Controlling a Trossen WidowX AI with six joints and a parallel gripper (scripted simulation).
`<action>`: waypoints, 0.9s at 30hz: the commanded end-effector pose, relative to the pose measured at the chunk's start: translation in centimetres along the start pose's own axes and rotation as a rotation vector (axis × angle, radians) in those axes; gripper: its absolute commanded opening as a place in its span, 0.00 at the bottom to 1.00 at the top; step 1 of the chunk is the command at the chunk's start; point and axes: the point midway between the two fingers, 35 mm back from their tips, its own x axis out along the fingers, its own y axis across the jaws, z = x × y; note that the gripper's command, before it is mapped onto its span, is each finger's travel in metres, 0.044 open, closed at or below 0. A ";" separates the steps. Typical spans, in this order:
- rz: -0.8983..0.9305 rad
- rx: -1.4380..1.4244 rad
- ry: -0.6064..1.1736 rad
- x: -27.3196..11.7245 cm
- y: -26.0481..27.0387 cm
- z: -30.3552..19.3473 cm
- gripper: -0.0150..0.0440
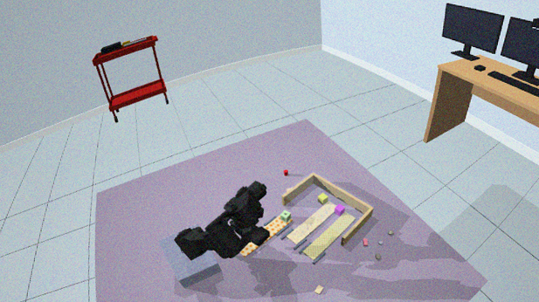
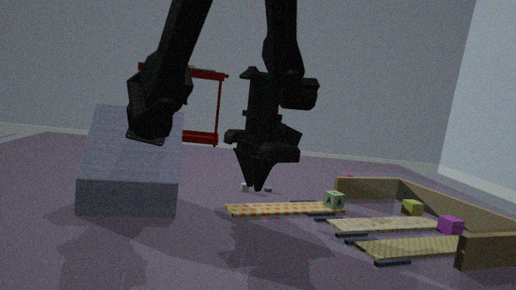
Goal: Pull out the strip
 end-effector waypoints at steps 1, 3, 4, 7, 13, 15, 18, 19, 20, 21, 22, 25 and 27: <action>0.003 -0.035 0.002 -0.2 -0.2 1.5 0.65; 0.003 -0.035 0.001 -0.3 -0.3 2.2 0.74; 0.003 -0.035 0.001 -0.3 -0.4 2.5 0.79; 0.003 -0.034 0.001 -0.4 -0.6 3.6 0.92; 0.003 -0.034 0.000 -0.7 -0.9 5.6 1.00; 0.003 -0.033 0.000 -0.8 -1.0 6.3 1.00; 0.003 -0.033 -0.001 -0.9 -1.2 7.3 1.00; 0.003 -0.033 -0.001 -1.0 -1.2 7.7 1.00; 0.003 -0.033 -0.001 -1.0 -1.3 8.0 1.00; 0.003 -0.033 -0.001 -1.0 -1.4 8.4 1.00; 0.003 -0.032 -0.001 -1.1 -1.4 8.7 1.00; 0.003 -0.032 -0.002 -1.2 -1.6 9.7 1.00; 0.002 -0.032 -0.002 -1.3 -1.7 10.4 1.00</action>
